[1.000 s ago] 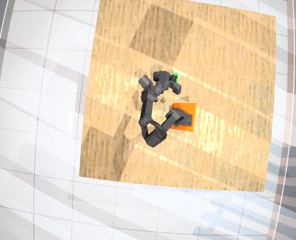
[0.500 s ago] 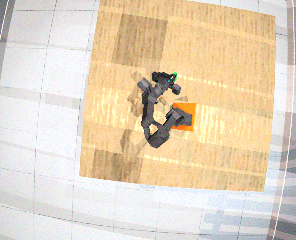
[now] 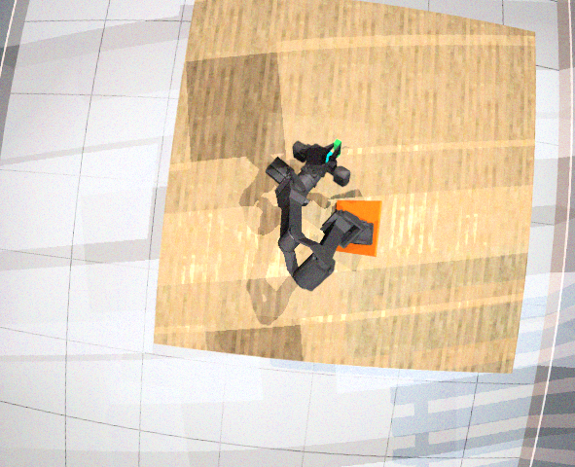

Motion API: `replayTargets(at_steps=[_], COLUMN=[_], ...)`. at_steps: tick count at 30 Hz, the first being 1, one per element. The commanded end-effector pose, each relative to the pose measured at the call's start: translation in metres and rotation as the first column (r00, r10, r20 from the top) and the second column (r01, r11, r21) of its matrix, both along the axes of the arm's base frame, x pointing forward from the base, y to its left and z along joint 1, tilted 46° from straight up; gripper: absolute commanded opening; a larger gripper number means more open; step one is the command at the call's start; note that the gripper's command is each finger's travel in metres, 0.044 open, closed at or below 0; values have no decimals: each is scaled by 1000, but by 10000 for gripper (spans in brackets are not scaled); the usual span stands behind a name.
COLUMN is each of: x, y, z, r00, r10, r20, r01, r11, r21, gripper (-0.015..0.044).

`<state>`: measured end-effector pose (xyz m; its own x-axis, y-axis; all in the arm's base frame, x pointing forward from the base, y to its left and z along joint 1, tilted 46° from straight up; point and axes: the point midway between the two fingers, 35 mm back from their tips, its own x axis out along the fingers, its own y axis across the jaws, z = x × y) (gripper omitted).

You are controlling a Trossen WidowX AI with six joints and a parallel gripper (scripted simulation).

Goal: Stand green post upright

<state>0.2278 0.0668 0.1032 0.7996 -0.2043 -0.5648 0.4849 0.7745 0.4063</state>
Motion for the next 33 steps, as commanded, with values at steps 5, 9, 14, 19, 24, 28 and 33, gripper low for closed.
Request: replayTargets(at_steps=[5,9,14,19,24,28,33], x=[-2,-3,-4,-5,-6,-8,-9], y=[0,0,0,1,1,1,1], z=[4,6,9,11,14,15,18], r00=[998,995,991,985,978,972,963], r10=[-28,-39,-53,-67,-82,-95,-111], r20=[65,92,125,158,190,215,246], r01=[26,35,46,56,65,71,79], r11=[999,999,997,996,993,991,988], r21=[27,39,57,76,96,113,136], gripper=[23,23,23,23,23,23,23])
